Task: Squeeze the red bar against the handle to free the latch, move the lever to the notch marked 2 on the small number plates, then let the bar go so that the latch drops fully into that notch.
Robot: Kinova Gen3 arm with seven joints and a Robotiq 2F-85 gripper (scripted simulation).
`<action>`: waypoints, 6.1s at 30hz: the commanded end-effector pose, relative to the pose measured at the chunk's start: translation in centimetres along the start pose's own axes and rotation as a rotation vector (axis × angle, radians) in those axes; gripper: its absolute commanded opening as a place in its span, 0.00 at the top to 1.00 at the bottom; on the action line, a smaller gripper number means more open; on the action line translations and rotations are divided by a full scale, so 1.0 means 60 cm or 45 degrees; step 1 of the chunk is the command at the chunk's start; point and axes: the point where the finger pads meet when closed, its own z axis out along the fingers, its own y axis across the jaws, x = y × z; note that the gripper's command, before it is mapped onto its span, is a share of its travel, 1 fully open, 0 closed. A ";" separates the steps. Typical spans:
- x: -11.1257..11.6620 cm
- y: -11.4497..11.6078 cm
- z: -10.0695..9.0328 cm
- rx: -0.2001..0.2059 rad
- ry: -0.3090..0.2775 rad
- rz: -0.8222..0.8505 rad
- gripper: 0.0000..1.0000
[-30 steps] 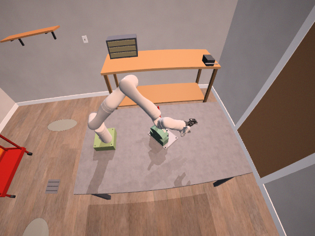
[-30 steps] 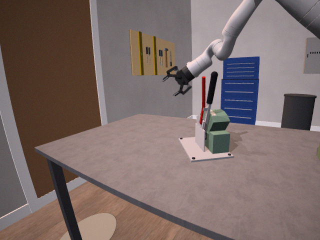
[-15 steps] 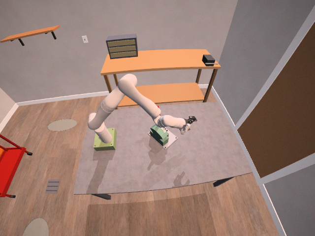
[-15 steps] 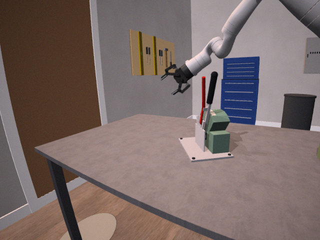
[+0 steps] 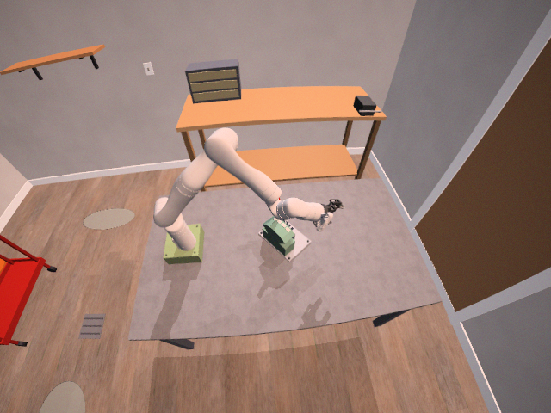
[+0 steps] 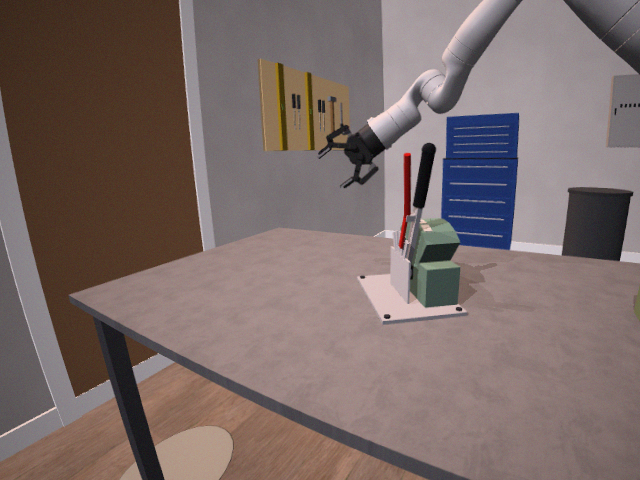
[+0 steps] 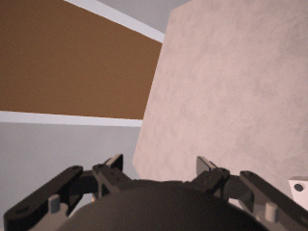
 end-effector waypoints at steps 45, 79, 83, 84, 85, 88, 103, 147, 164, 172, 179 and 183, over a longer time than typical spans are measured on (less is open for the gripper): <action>-0.103 -0.045 -0.010 -0.027 -0.173 -0.056 0.00; -0.181 -0.060 -0.026 -0.089 -0.298 -0.113 0.00; -0.200 -0.066 -0.030 -0.107 -0.327 -0.114 0.00; -0.200 -0.064 -0.031 -0.108 -0.327 -0.112 0.00; -0.200 -0.063 -0.031 -0.108 -0.328 -0.130 0.00; -0.200 -0.062 -0.031 -0.109 -0.328 -0.129 0.00; -0.237 -0.063 -0.043 -0.155 -0.384 -0.150 0.00; -0.317 -0.056 -0.084 -0.301 -0.499 -0.199 0.00; -0.343 -0.049 -0.103 -0.368 -0.532 -0.217 0.00; -0.354 -0.046 -0.113 -0.404 -0.544 -0.225 0.00; -0.365 -0.043 -0.123 -0.439 -0.555 -0.235 0.00; -0.365 -0.042 -0.124 -0.439 -0.555 -0.234 0.00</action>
